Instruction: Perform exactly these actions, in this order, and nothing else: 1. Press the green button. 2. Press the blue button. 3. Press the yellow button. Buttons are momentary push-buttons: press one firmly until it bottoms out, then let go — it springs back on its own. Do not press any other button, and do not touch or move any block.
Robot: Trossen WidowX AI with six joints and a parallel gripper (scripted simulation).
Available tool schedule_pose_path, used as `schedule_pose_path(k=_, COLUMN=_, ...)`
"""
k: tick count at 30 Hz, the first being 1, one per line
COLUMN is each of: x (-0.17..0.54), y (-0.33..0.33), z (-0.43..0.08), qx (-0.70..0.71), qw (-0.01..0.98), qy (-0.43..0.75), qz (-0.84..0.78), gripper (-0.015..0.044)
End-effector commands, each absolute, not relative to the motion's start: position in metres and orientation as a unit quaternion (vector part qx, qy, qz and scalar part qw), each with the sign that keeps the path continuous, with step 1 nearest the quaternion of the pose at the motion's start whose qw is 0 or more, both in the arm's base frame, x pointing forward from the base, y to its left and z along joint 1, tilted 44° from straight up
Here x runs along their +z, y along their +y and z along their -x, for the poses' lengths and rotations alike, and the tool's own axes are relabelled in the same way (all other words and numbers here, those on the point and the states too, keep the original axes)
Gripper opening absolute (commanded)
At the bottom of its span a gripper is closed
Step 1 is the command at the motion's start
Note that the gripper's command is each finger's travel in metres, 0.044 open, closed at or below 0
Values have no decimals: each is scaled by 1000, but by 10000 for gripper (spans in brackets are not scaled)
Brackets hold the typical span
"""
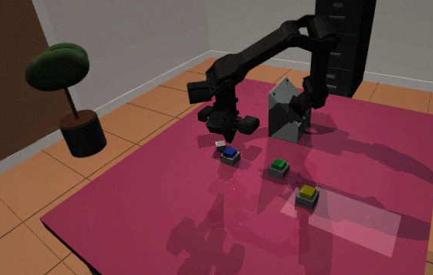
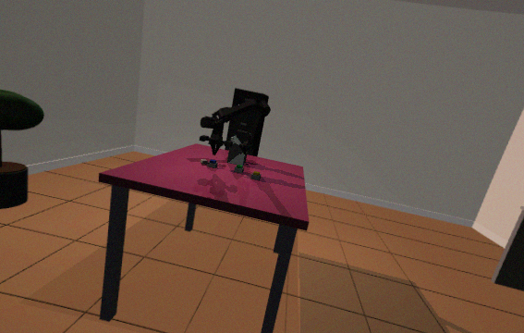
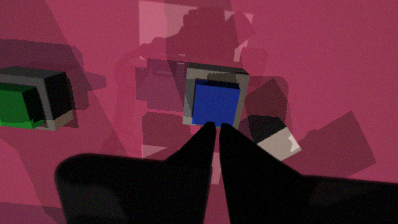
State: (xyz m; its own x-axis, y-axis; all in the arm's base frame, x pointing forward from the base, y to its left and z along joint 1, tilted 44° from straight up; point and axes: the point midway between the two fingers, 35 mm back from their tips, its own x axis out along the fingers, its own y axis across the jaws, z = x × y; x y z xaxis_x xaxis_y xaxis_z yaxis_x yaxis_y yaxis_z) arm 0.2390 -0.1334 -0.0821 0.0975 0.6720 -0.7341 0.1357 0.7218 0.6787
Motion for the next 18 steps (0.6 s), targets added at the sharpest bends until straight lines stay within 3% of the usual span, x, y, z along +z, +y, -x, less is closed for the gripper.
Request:
schedule_pose_path(k=1, x=-89, y=-129, z=-239, qx=198, qw=671, qy=639, qz=-319, gripper=20)
schedule_pose_path(k=18, x=-107, y=-112, z=-242, qx=198, qw=671, qy=639, qz=-319, gripper=20)
